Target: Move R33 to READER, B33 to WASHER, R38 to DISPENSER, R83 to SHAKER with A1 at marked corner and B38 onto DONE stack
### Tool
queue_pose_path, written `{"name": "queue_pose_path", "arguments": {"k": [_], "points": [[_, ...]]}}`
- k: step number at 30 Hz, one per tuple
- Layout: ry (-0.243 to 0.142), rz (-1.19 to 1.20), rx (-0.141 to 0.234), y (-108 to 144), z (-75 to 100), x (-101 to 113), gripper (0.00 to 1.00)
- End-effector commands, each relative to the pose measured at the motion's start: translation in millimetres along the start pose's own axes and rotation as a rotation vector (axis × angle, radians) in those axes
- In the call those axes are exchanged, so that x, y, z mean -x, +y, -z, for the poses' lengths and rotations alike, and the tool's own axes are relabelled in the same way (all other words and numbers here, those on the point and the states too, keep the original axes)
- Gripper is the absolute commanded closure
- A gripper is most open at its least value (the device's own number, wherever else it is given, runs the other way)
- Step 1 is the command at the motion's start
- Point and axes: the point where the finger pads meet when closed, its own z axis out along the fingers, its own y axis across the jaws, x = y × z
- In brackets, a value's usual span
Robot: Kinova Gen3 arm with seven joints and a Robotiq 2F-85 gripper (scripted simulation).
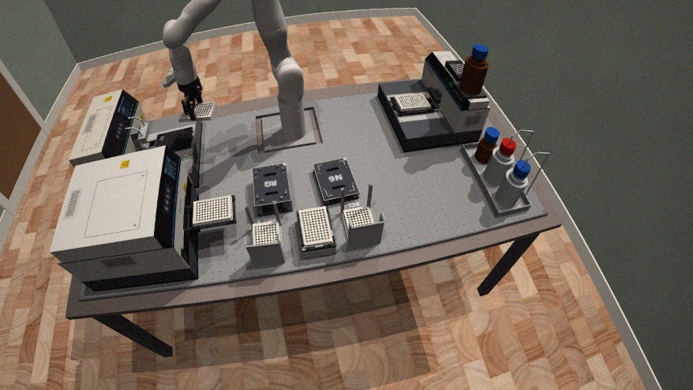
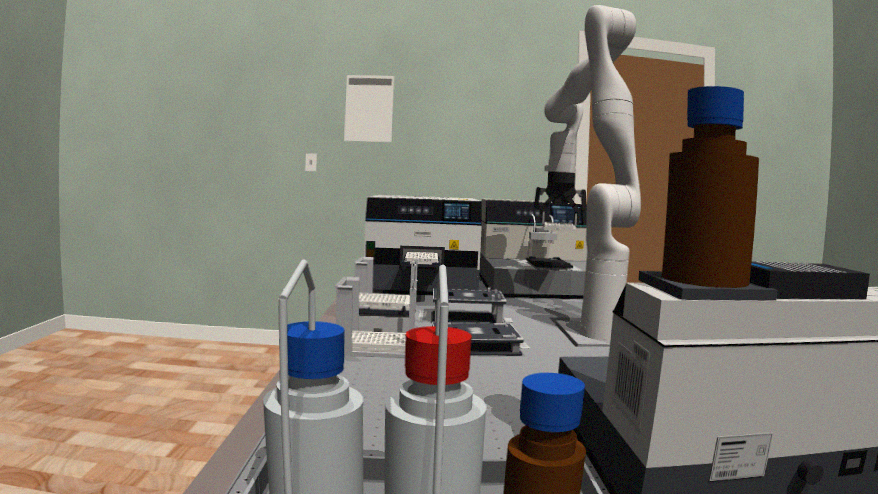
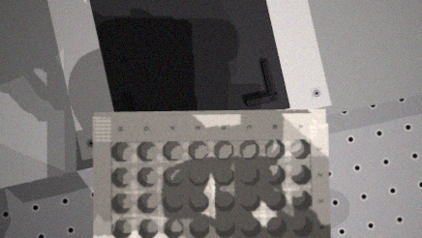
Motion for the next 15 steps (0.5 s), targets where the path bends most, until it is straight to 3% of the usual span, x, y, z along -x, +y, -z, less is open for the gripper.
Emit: {"name": "queue_pose_path", "arguments": {"k": [1, 15], "points": [[-0.011, -0.007, -0.003, 0.3, -1.5, -6.3, 0.06], [-0.011, 0.105, -0.006, -6.6, -1.8, -50.1, 0.06]]}}
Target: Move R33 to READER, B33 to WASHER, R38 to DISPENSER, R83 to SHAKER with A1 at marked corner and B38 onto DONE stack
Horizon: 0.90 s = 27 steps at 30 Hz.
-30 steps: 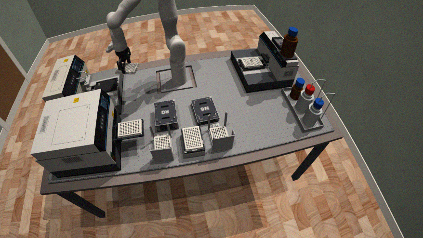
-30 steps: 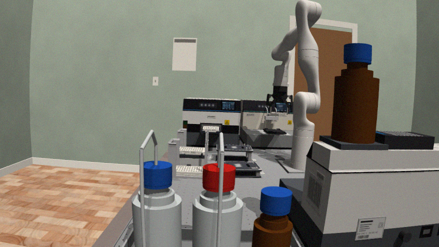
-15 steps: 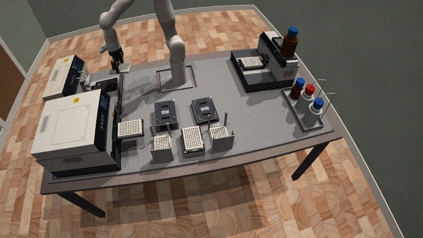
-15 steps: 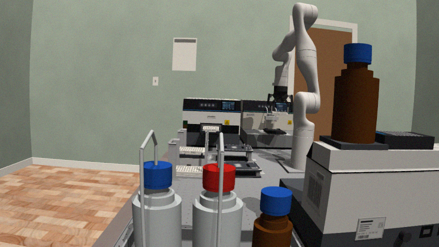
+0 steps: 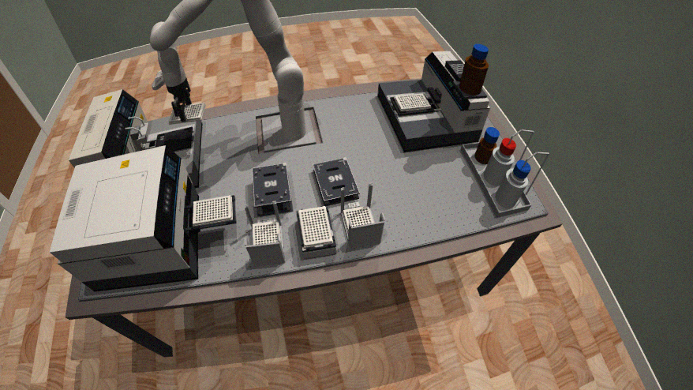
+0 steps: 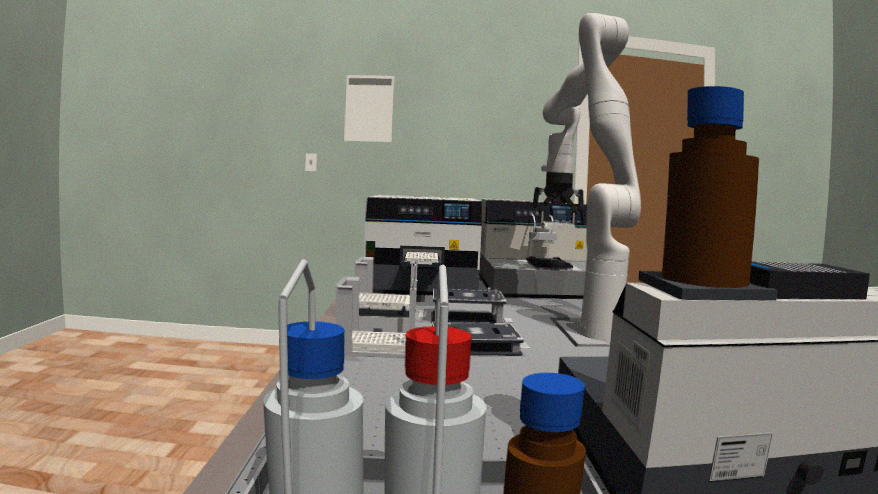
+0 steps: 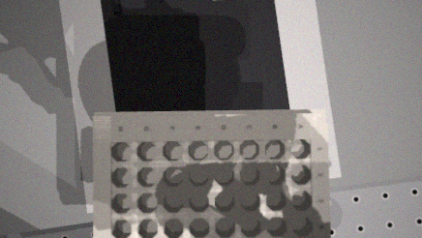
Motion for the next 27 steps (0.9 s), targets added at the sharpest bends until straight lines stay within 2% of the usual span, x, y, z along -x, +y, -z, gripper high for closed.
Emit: {"name": "queue_pose_path", "arguments": {"k": [1, 3, 27], "points": [[-0.01, 0.024, -0.007, -1.9, -1.7, -12.5, 0.06], [-0.01, 0.024, -0.007, -1.9, -1.7, -12.5, 0.06], [-0.009, 0.128, -0.007, -5.8, -2.0, -82.8, 0.06]]}}
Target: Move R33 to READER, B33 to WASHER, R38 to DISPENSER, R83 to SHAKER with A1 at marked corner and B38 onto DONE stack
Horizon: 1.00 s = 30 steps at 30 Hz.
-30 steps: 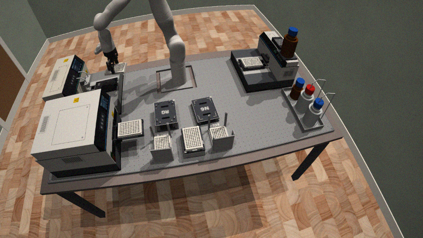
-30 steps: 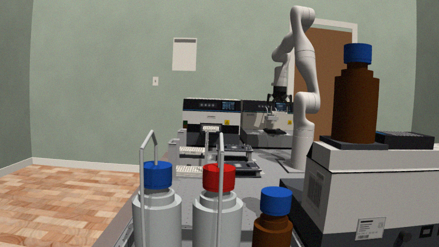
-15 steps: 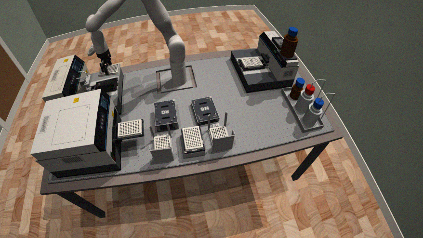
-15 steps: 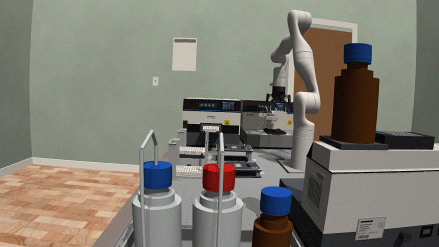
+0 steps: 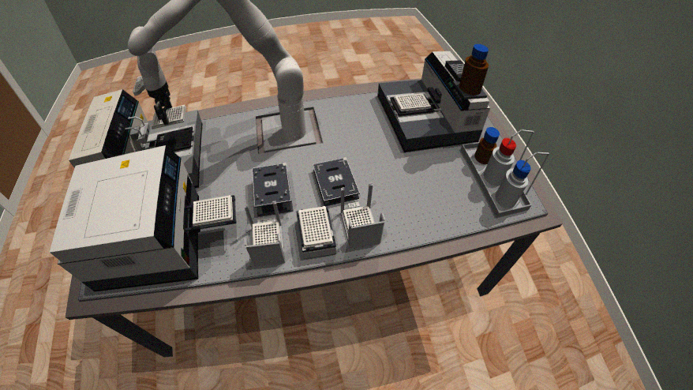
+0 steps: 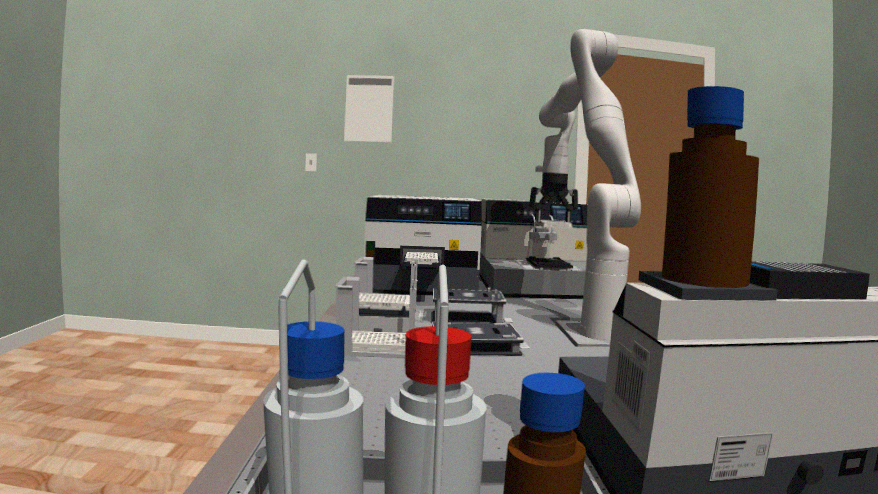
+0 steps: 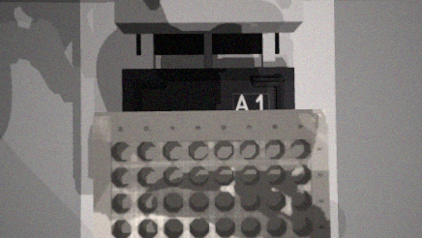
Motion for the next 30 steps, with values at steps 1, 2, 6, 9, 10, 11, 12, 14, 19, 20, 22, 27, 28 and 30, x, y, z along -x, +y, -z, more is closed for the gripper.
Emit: {"name": "queue_pose_path", "arguments": {"k": [1, 2, 6, 9, 10, 11, 12, 14, 19, 20, 22, 27, 28, 30], "points": [[-0.007, 0.0, -0.007, -0.3, -1.8, -12.6, 0.06], [-0.007, 0.0, -0.007, -0.2, -1.8, -16.0, 0.06], [-0.007, -0.003, -0.008, -1.0, -1.8, -19.6, 0.06], [-0.005, -0.003, -0.008, -1.4, -1.8, -20.4, 0.06], [-0.005, -0.003, -0.008, -1.4, -1.8, -20.4, 0.06], [-0.001, -0.002, -0.002, 0.1, -1.5, -20.4, 0.06], [-0.001, -0.002, -0.002, 0.1, -1.5, -20.4, 0.06], [-0.001, -0.002, -0.002, 0.1, -1.5, -20.4, 0.06], [-0.001, -0.002, -0.002, 0.1, -1.5, -20.4, 0.06], [-0.001, -0.002, -0.002, 0.1, -1.5, -20.4, 0.06], [-0.001, -0.002, -0.002, 0.1, -1.5, -20.4, 0.06], [-0.001, -0.002, -0.002, 0.1, -1.5, -20.4, 0.06], [0.002, -0.003, -0.008, -1.8, -3.9, -22.0, 0.06], [-0.001, -0.003, -0.008, -1.8, -7.7, -20.6, 0.06]]}}
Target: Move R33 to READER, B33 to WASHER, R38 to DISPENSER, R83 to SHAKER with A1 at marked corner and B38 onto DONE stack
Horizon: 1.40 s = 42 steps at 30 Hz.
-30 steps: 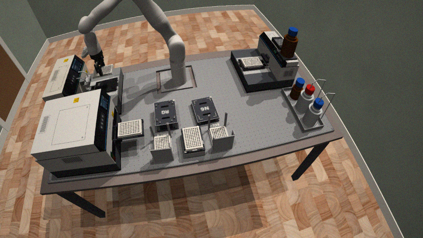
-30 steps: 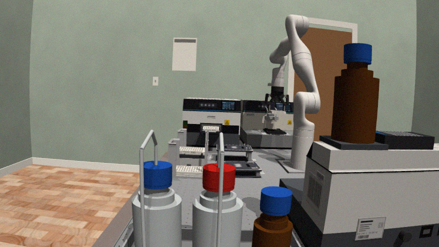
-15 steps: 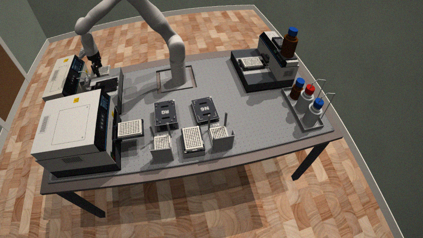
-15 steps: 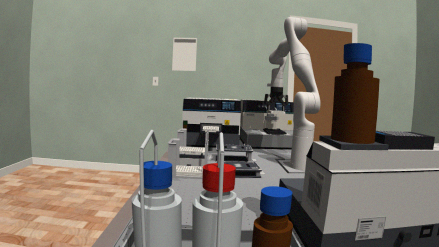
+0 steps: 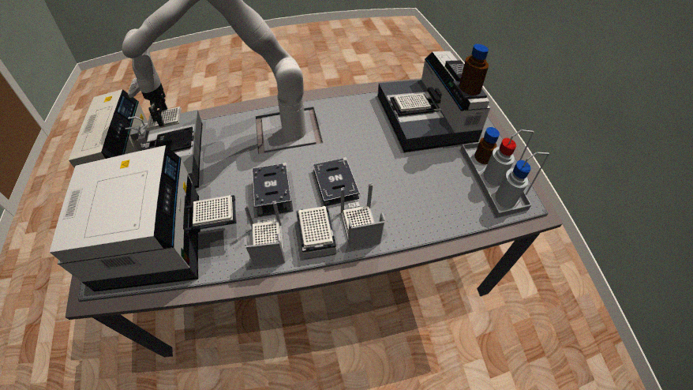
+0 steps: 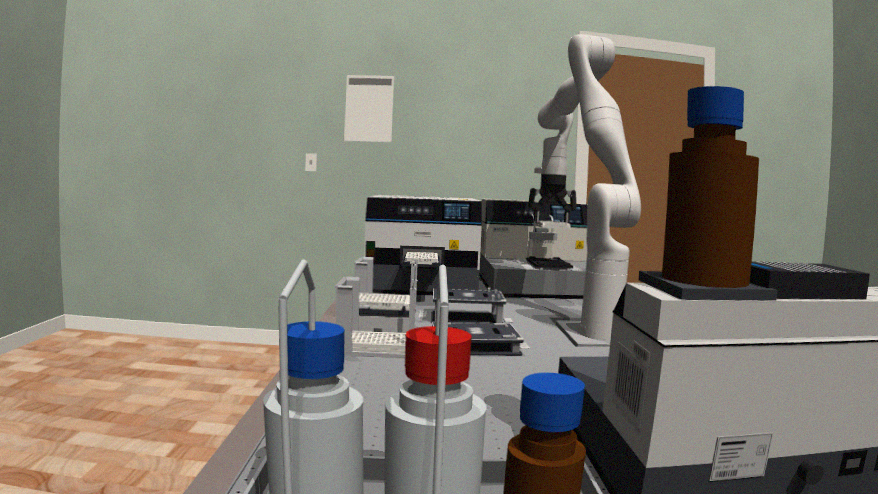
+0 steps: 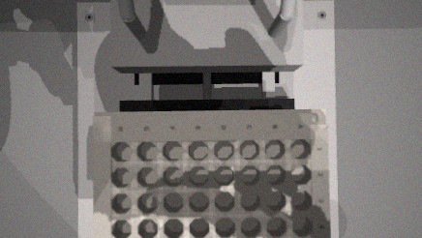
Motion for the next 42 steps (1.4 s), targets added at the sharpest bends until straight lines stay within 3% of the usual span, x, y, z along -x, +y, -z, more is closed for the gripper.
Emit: {"name": "queue_pose_path", "arguments": {"k": [1, 42], "points": [[-0.001, -0.001, -0.009, -2.7, -5.7, -0.1, 0.06], [-0.001, -0.002, -0.009, -3.6, -55.0, 1.7, 0.06]]}}
